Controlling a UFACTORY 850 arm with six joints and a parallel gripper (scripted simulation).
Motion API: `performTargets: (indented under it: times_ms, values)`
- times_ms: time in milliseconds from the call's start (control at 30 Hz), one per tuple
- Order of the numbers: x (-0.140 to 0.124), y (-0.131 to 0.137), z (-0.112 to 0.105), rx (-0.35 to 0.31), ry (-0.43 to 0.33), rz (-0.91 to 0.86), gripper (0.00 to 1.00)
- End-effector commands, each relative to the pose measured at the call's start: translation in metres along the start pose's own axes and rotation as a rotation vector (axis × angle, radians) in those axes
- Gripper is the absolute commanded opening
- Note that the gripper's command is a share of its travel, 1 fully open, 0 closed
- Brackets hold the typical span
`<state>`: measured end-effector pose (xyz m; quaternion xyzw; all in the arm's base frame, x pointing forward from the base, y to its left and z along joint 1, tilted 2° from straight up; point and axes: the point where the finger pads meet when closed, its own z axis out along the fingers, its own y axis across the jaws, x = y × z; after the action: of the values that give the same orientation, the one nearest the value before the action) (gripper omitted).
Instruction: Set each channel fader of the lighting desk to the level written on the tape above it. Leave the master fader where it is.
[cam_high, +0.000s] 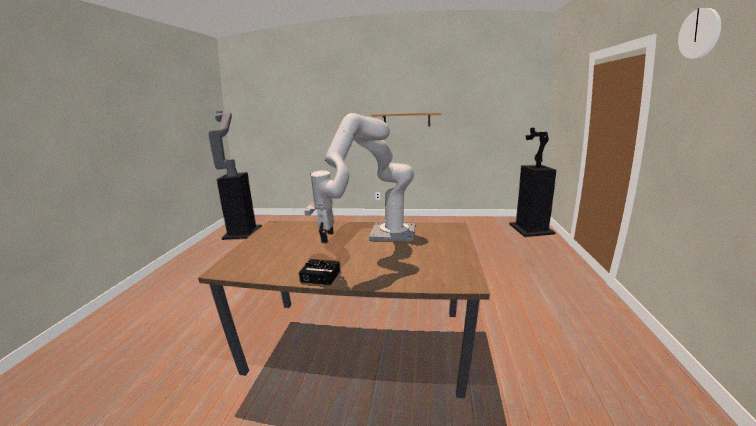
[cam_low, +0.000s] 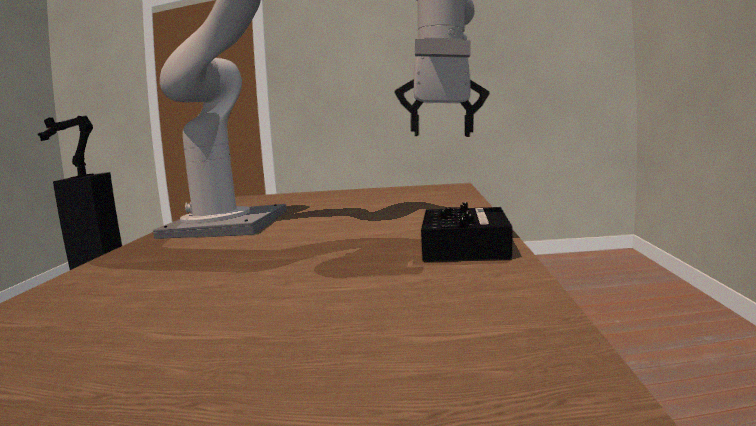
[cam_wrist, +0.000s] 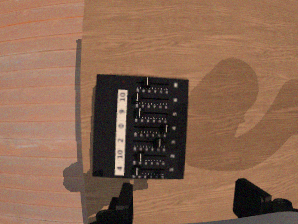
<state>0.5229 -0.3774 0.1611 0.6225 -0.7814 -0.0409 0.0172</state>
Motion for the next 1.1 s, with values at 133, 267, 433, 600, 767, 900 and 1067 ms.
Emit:
performTargets:
  times_ms: [133,267,433,600,767,900,1067]
  values:
    - [0.047,-0.031,0.008,0.062,-0.002,-0.029,1.0]
    - [0.047,-0.031,0.008,0.062,-0.002,-0.029,1.0]
    - [0.047,-0.031,0.008,0.062,-0.002,-0.029,1.0]
    - [0.047,-0.031,0.008,0.062,-0.002,-0.029,1.0]
    - [0.047,-0.029,0.01,0.055,-0.001,-0.073,1.0]
    - [0.048,-0.027,0.014,0.044,-0.002,-0.138,1.0]
    - [0.052,-0.015,0.029,-0.001,-0.011,-0.439,1.0]
